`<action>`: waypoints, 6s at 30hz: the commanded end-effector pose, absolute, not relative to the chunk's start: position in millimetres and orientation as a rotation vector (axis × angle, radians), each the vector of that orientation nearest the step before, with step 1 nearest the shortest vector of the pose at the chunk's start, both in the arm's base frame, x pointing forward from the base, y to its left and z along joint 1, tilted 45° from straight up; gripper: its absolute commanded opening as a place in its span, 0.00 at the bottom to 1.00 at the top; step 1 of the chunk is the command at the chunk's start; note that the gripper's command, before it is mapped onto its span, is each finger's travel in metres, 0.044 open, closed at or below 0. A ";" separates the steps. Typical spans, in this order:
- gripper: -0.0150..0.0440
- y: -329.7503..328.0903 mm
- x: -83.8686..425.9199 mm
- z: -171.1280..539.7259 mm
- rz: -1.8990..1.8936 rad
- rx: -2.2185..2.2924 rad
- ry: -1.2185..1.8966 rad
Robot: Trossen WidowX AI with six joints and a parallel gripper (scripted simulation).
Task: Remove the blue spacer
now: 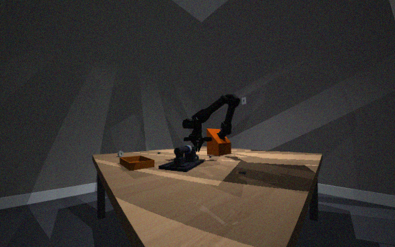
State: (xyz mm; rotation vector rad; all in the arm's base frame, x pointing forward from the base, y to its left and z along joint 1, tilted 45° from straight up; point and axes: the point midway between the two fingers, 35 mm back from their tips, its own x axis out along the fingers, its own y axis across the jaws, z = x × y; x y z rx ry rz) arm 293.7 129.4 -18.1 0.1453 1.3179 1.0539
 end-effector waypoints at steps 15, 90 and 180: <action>0.25 128.0 291.1 -19.1 1.055 0.141 1.318; 0.25 123.8 283.6 -22.1 1.055 0.142 1.319; 0.25 126.8 289.5 -19.5 1.055 0.141 1.318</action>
